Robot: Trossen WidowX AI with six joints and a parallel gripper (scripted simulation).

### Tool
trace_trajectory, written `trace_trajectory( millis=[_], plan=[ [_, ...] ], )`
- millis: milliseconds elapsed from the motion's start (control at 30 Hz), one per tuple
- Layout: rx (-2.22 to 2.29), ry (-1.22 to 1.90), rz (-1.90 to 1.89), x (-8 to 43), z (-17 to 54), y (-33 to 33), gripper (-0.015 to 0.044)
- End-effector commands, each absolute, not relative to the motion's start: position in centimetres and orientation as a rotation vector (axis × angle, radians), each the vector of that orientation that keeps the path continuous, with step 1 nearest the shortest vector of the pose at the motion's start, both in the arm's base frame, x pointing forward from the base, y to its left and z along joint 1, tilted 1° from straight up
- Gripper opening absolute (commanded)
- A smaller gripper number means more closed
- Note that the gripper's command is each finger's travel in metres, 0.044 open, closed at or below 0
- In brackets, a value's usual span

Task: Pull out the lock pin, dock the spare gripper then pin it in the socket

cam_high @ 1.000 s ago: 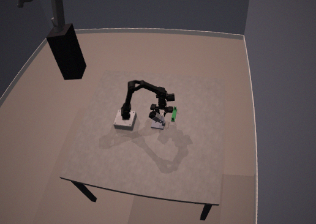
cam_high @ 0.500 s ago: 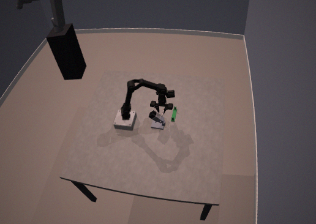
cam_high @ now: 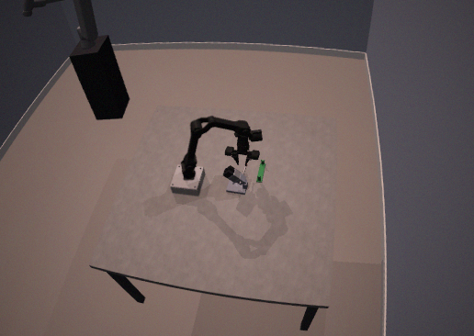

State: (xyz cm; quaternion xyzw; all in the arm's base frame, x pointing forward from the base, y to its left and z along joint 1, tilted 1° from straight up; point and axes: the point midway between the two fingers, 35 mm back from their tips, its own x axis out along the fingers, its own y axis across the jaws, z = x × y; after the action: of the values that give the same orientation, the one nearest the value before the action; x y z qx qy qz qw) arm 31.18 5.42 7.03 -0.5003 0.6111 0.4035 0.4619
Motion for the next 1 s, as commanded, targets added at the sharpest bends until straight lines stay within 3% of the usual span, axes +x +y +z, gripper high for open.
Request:
trace_trajectory(
  millis=[0,500,800,967],
  plan=[
    [-1.229,1.501,0.992,31.3,7.9,6.0,0.0200],
    [-1.238,1.515,1.000,31.3,9.9,7.6,0.0200],
    [-1.240,1.519,1.001,31.1,9.3,7.1,0.0436],
    [-1.240,1.519,1.001,31.1,9.3,7.1,0.0440]
  ],
)
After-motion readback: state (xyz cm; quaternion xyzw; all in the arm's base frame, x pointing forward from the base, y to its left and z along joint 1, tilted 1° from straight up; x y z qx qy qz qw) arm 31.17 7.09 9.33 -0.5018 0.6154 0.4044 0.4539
